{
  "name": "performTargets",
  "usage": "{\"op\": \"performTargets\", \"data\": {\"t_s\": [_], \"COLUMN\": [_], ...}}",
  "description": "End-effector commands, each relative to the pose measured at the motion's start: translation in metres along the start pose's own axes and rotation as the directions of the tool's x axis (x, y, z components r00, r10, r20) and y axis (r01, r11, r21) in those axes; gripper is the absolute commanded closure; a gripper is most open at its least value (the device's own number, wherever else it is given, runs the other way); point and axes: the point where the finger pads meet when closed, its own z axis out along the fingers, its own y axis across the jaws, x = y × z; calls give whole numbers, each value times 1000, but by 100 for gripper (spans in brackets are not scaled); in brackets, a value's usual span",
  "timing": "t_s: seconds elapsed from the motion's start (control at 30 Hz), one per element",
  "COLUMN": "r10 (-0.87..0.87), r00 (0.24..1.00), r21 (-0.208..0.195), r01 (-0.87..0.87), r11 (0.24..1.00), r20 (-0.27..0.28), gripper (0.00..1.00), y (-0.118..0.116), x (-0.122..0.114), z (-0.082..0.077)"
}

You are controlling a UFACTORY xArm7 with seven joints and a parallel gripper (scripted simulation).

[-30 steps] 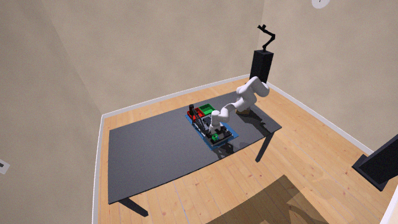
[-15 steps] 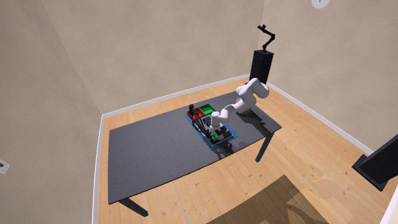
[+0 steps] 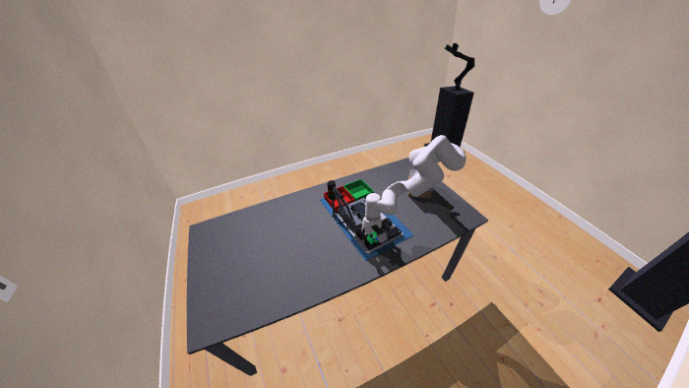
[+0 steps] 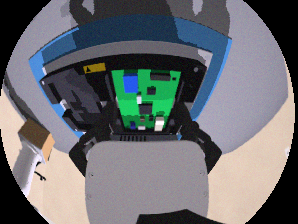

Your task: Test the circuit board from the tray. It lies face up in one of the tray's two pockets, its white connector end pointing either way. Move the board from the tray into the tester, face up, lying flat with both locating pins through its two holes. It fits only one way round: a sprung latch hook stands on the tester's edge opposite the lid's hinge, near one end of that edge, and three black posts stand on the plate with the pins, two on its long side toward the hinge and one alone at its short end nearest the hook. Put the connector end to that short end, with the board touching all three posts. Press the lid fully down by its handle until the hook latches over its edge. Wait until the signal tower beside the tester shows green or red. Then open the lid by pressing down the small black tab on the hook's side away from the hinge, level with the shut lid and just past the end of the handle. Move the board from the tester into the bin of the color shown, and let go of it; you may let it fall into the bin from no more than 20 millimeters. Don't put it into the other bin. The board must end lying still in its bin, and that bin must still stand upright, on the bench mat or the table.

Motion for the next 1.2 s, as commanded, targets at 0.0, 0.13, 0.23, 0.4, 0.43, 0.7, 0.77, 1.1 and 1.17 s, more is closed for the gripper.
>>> {"op": "performTargets", "data": {"t_s": [0.0,0.13,0.23,0.4,0.43,0.7,0.77,1.1,1.17], "r10": [1,1,1,1,1,1,1,1,1], "r00": [1000,1000,1000,1000,1000,1000,1000,1000,1000], "r21": [-3,-3,-3,-3,-3,-3,-3,-3,-3], "r01": [-1,-1,-1,-1,-1,-1,-1,-1,-1], "r11": [1000,1000,1000,1000,1000,1000,1000,1000,1000], "r20": [0,0,0,0,0,0,0,0,0], "gripper": [5,5,5,11,11,11,11,15,15], "y": [1,1,1,1,1,1,1,1,1], "x": [0,0,0,0,0,0,0,0,0], "z": [-1,-1,-1,-1,-1,-1,-1,-1,-1]}}
